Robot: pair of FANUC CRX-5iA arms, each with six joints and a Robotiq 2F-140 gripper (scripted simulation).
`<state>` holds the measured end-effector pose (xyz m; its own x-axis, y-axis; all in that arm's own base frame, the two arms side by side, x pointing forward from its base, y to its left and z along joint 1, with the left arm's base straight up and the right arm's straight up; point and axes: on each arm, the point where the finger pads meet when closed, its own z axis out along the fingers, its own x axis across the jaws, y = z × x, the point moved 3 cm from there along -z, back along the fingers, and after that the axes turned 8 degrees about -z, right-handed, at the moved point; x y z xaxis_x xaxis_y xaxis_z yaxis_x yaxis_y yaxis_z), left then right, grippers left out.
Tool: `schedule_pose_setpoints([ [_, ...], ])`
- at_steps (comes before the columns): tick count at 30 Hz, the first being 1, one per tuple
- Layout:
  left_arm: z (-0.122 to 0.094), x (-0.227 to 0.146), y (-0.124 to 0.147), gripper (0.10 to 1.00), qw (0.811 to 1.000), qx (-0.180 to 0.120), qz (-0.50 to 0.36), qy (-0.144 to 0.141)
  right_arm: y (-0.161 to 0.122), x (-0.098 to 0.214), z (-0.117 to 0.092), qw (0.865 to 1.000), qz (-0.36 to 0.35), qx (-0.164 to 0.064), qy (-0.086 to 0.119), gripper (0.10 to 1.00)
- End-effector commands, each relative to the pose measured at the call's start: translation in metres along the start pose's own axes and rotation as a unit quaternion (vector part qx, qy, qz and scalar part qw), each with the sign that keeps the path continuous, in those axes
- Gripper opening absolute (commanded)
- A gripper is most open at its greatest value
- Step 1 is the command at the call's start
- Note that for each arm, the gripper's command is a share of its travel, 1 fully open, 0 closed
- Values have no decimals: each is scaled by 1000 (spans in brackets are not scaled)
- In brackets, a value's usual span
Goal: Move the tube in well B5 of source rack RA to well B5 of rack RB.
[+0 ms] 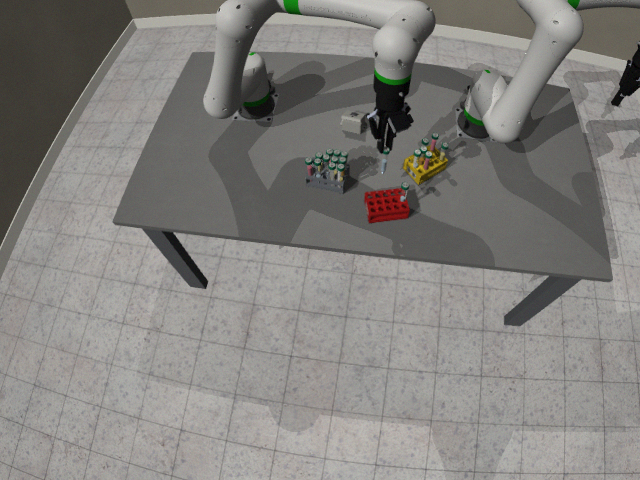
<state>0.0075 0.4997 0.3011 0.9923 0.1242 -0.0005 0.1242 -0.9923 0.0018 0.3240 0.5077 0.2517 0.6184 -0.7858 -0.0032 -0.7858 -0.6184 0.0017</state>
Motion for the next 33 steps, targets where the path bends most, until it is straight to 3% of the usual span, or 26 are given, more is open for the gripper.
schedule_pose_setpoints([
  [1,-1,0,0,99,1000,1,0,0,0,0,-1,998,69,2,1,99],
  [33,-1,0,0,99,1000,1,0,0,36,-86,-1,996,86,2,1,99],
])
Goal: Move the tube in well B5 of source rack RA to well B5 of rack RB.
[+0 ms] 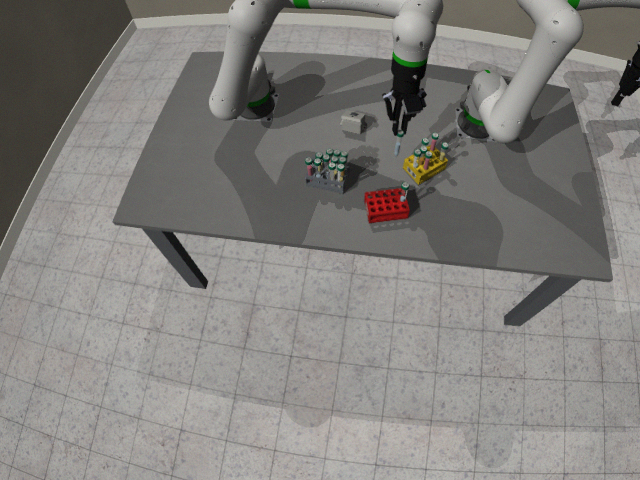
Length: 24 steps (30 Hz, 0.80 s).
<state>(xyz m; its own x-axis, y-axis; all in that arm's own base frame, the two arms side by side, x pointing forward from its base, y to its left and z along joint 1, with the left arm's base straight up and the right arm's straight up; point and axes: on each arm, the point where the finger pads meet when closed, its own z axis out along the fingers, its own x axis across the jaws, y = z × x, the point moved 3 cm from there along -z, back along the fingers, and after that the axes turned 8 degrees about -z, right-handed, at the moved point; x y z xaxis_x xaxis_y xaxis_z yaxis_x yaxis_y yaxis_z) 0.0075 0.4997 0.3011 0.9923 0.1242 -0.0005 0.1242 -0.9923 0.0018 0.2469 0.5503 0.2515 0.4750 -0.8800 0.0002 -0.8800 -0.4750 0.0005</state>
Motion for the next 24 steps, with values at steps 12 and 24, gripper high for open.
schedule_pose_setpoints([
  [12,-1,0,0,99,1000,1,0,0,21,-33,-1,1000,0,1,-1,99],
  [24,-1,0,0,99,1000,1,0,0,11,-41,-1,1000,0,1,-1,99],
])
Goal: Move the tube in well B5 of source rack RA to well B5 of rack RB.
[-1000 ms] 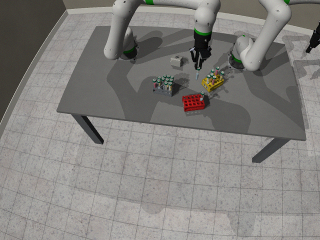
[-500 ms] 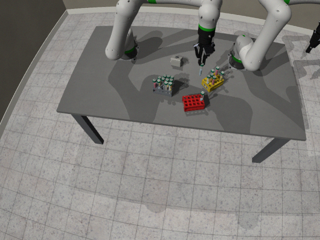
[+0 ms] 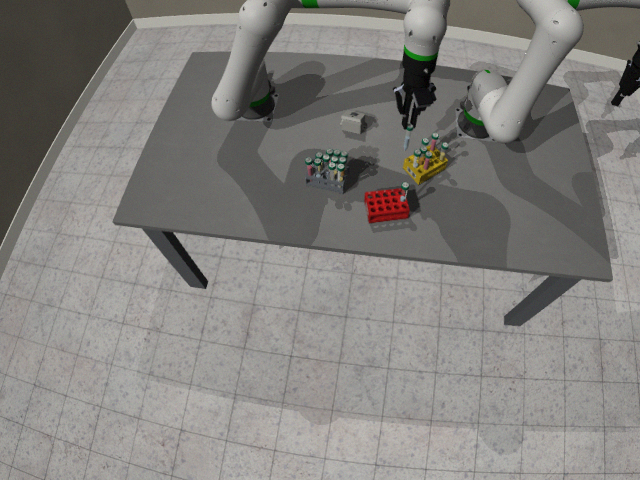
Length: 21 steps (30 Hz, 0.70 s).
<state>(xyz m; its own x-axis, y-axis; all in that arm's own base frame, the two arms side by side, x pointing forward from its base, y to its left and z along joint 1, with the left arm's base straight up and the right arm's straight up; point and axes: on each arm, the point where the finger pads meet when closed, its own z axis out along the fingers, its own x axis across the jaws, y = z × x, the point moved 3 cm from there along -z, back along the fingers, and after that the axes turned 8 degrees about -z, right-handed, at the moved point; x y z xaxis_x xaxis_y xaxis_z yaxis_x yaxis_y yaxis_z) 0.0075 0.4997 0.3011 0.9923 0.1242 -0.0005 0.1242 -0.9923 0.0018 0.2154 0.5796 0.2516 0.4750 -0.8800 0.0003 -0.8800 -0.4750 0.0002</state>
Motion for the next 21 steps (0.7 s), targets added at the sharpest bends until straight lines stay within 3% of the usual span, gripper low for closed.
schedule_pose_setpoints([
  [1,-1,0,0,99,1000,1,0,0,-4,-1,-1,1000,0,1,-1,99],
  [21,-1,0,0,99,1000,1,0,0,-33,-8,-1,1000,0,1,-1,99],
])
